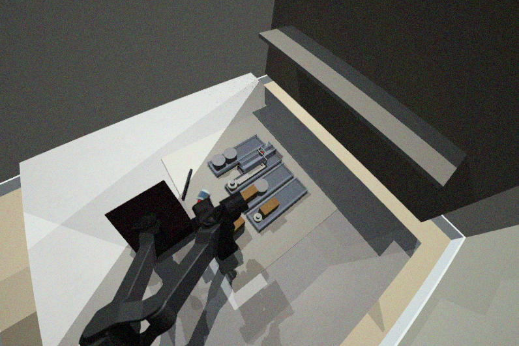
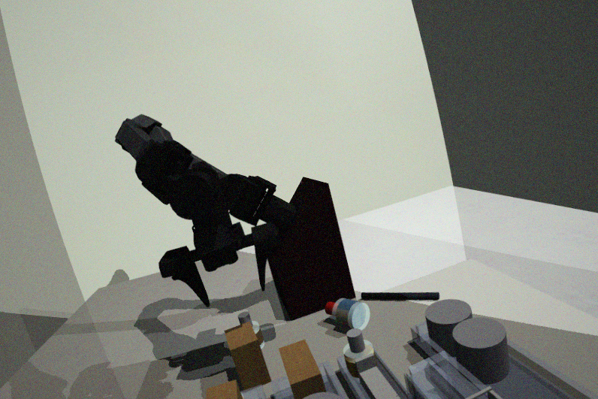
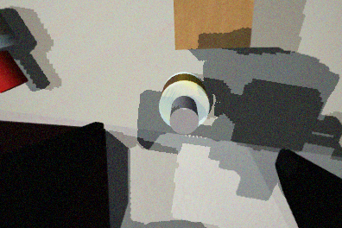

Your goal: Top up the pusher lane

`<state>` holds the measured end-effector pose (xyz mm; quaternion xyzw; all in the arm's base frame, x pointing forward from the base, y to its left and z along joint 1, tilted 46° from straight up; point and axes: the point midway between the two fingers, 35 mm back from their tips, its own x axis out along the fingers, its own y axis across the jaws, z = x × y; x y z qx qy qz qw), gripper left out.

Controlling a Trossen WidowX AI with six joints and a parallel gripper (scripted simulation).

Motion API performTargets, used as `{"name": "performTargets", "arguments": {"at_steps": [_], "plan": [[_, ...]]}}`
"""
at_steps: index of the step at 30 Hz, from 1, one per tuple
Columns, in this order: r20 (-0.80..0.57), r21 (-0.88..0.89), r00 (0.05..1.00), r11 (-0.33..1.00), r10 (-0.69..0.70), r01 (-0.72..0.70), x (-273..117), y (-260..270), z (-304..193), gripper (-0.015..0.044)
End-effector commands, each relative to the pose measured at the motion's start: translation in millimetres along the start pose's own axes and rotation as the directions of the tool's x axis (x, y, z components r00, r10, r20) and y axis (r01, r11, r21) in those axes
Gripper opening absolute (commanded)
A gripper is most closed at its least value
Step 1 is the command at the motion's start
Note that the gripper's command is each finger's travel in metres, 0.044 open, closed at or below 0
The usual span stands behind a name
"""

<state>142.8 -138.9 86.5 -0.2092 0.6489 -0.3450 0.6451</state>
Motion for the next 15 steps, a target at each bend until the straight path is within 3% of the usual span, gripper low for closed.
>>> {"name": "performTargets", "arguments": {"at_steps": [1, 15], "plan": [[-0.009, -0.008, 1.000, 1.000, -0.005, 0.005, 10.1, 1.2, -3.1, 0.0440], [-0.009, -0.009, 1.000, 1.000, -0.006, 0.006, 42.3, 2.2, -4.2, 0.0440]]}}
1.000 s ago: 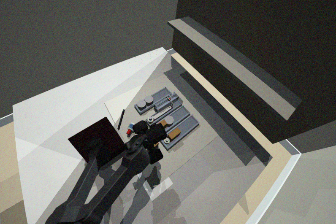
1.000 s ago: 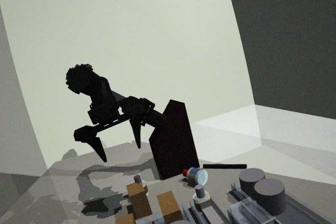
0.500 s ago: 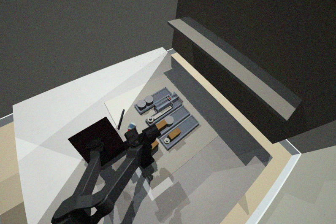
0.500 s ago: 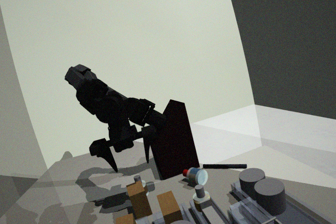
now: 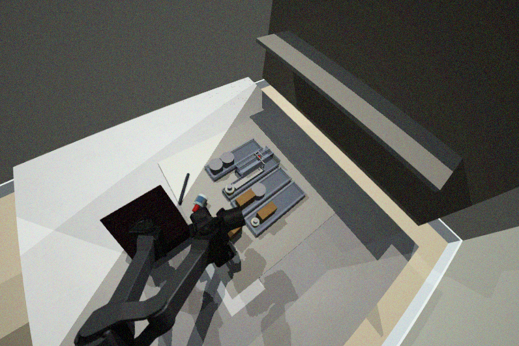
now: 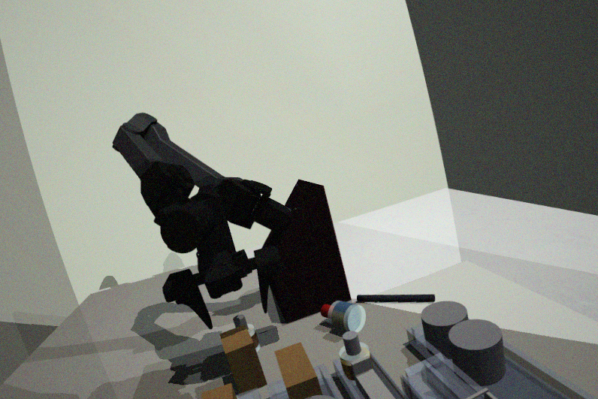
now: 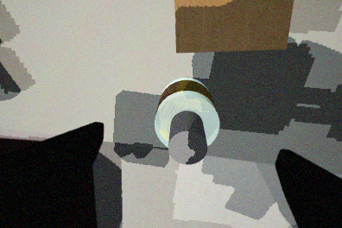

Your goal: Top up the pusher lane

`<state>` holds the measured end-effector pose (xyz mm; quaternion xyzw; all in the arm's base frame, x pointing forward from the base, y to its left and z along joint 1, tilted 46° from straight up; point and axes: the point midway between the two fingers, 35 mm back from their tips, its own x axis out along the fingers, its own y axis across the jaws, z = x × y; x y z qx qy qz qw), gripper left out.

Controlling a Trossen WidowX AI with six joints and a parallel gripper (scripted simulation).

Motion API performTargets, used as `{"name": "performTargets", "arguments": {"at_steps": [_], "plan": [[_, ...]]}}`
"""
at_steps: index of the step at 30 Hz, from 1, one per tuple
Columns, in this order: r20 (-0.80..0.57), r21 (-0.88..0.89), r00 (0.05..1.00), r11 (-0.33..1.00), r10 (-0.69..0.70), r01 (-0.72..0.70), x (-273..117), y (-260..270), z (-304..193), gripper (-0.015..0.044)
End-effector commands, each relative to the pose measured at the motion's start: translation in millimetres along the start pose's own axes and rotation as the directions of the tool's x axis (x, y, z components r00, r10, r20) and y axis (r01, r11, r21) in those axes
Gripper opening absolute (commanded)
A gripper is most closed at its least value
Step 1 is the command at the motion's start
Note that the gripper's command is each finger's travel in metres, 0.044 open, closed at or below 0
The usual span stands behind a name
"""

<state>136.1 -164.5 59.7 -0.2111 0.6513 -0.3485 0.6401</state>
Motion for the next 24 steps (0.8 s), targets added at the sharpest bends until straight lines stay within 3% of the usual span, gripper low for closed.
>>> {"name": "performTargets", "arguments": {"at_steps": [1, 20, 24], "plan": [[0.001, -0.007, 1.000, 1.000, 0.004, -0.004, 6.2, 1.5, -0.1, 0.0440], [0.001, -0.007, 1.000, 1.000, 0.002, -0.002, 33.5, 1.3, -0.7, 0.0440], [0.001, -0.007, 1.000, 1.000, 0.002, -0.002, 33.5, 1.3, -0.7, 0.0335]]}}
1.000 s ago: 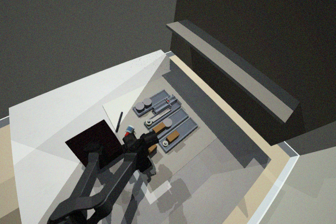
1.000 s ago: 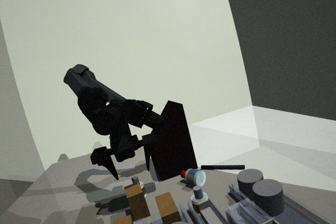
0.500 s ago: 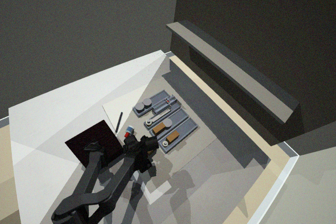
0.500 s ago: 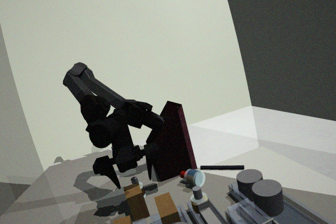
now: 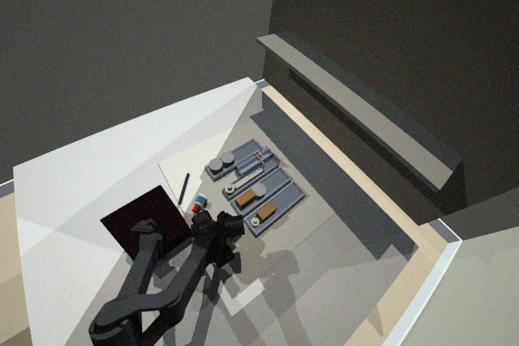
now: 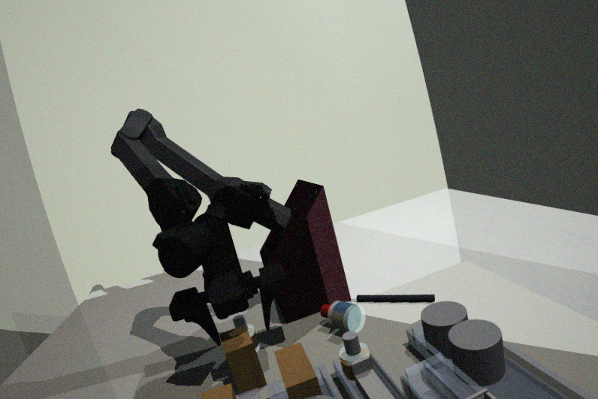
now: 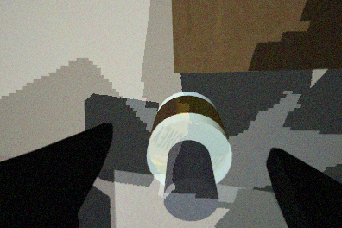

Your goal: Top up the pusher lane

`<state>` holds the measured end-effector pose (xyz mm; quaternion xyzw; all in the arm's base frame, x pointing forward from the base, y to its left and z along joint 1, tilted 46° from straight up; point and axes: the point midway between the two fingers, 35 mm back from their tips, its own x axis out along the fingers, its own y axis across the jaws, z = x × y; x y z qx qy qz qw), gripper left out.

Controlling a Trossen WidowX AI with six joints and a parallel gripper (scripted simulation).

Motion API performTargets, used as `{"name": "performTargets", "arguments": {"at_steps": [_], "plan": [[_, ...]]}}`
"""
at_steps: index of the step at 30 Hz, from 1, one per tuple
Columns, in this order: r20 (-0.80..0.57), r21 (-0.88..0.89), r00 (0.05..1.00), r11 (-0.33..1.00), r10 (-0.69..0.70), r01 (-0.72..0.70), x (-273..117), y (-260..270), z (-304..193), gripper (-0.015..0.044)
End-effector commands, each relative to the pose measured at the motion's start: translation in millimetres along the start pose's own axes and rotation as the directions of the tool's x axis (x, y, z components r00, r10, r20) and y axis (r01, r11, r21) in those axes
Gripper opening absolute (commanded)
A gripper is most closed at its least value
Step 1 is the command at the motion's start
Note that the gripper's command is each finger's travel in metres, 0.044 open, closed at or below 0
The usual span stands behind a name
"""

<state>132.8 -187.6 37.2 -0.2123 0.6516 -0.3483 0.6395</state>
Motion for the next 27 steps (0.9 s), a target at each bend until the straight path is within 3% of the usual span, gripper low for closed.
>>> {"name": "performTargets", "arguments": {"at_steps": [1, 6, 13, 18, 27], "plan": [[0.001, -0.005, 1.000, 1.000, 0.003, -0.003, 1.2, 1.0, -0.2, 0.0309], [0.001, -0.005, 1.000, 1.000, 0.003, -0.003, 1.2, 1.0, -0.2, 0.0177], [0.001, -0.005, 1.000, 1.000, 0.003, -0.003, 1.2, 1.0, -0.2, 0.0131], [0.001, -0.004, 1.000, 1.000, 0.012, -0.012, -7.8, 2.1, 3.2, 0.0000], [-0.002, -0.002, 1.000, 1.000, 0.028, -0.028, -43.9, 3.0, 9.9, 0.0000]]}}
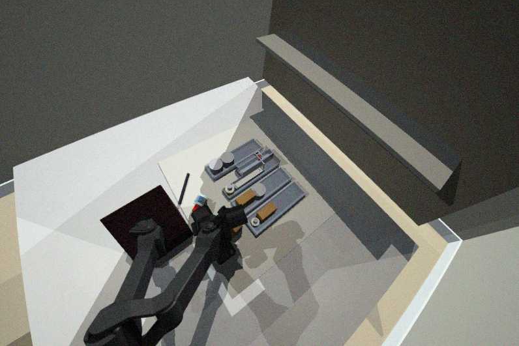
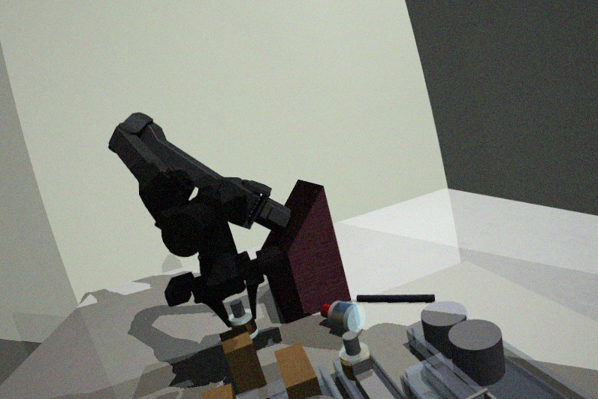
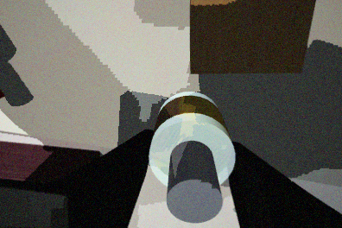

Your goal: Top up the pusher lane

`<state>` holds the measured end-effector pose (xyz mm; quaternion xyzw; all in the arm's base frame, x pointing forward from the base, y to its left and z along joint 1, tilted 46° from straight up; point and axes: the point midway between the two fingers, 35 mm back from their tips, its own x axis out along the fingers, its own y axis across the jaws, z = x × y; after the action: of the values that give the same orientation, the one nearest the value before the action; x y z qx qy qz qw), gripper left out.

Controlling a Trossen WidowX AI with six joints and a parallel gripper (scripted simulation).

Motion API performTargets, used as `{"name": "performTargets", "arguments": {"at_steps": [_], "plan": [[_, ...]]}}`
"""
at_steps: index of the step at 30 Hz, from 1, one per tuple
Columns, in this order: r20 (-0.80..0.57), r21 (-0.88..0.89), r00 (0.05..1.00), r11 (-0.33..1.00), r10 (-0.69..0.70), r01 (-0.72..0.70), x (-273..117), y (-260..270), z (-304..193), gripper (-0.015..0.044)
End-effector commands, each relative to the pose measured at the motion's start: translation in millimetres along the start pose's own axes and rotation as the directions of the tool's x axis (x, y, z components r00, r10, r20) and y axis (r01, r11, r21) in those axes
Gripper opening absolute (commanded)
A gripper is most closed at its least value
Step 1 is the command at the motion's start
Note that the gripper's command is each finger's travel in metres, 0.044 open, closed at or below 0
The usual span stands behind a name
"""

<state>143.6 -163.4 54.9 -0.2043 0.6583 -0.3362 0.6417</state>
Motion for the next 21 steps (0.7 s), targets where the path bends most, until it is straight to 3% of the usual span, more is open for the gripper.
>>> {"name": "performTargets", "arguments": {"at_steps": [1, 13, 21], "plan": [[0.004, 0.007, 1.000, 1.000, -0.002, 0.002, -17.7, -1.9, 2.7, 0.0000], [0.006, 0.005, 1.000, 1.000, -0.020, 0.020, -69.7, -9.9, -2.3, 0.0000], [0.005, 0.001, 1.000, 1.000, -0.021, 0.021, -70.2, -4.1, 7.1, 0.0000]]}}
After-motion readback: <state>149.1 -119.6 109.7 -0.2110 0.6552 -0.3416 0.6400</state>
